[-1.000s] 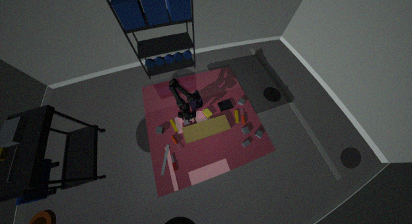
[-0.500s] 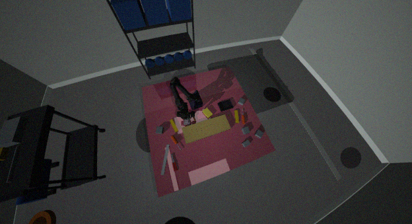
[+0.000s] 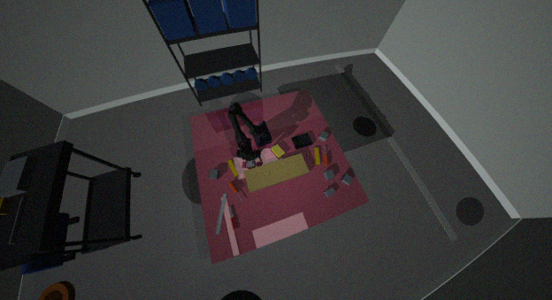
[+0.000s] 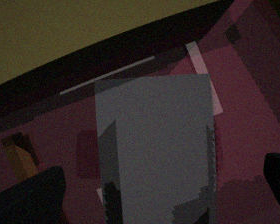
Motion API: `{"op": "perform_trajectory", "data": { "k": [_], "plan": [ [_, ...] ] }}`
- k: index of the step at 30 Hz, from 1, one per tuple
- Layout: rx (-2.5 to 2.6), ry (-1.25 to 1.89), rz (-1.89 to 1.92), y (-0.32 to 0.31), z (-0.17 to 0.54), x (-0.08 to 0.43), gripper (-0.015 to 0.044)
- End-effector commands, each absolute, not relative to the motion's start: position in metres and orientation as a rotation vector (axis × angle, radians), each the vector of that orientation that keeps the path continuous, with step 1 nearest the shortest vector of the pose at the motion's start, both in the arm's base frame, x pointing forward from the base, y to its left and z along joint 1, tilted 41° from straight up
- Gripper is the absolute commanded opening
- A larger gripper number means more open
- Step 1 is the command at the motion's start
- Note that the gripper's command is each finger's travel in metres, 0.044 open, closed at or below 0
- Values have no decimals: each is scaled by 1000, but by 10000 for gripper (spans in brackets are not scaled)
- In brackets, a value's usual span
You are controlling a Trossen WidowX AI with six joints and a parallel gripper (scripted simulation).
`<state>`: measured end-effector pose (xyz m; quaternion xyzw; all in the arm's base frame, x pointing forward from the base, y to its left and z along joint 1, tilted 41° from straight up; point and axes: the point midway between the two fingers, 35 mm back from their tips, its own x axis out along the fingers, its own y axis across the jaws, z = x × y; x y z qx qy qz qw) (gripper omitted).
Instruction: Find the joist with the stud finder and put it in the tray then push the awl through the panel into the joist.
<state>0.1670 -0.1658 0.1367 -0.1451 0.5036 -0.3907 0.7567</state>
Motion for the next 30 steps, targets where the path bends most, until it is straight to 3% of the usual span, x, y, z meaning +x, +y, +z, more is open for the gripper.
{"op": "perform_trajectory", "data": {
  "k": [1,20,24,30],
  "plan": [
    [-319,1110,-844,-170,128,166,440],
    [-325,1106,-847,-189,107,162,440],
    [-325,1106,-847,-189,107,162,335],
    [-325,1106,-847,-189,107,162,295]
  ]
}}
